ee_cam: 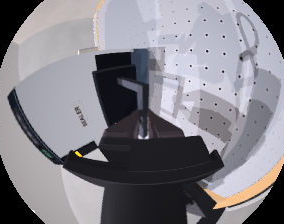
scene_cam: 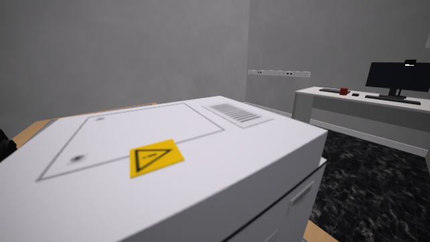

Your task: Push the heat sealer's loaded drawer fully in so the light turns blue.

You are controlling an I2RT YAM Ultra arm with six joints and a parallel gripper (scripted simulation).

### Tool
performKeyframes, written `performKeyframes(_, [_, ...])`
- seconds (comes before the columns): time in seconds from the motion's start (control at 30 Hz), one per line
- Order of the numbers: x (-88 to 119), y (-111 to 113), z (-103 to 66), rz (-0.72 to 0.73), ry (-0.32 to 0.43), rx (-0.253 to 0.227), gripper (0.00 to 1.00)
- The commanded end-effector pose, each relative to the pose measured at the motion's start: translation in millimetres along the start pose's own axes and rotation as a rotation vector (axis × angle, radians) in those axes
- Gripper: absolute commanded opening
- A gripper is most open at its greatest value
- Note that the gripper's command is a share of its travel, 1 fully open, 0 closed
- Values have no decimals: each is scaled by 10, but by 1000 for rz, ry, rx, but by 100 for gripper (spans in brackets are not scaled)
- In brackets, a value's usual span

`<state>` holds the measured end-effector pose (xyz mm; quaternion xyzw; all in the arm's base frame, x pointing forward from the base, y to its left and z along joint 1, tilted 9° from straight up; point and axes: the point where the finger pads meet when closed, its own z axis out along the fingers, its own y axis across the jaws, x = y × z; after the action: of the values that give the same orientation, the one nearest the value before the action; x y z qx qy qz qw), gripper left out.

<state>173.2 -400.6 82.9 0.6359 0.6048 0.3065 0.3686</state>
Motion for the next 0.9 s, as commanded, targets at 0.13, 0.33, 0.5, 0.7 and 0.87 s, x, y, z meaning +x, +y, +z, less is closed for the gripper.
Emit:
performKeyframes(0.13, [-87, 102, 29, -36, -5, -42, 0])
performKeyframes(0.33, [-90, 99, 24, -35, -6, -42, 30])
performKeyframes(0.5, [-99, 95, 8, -35, -11, -42, 30])
performKeyframes(0.7, [-101, 110, -1, -38, -13, -43, 30])
performKeyframes(0.87, [-101, 110, -1, -38, -13, -43, 30])
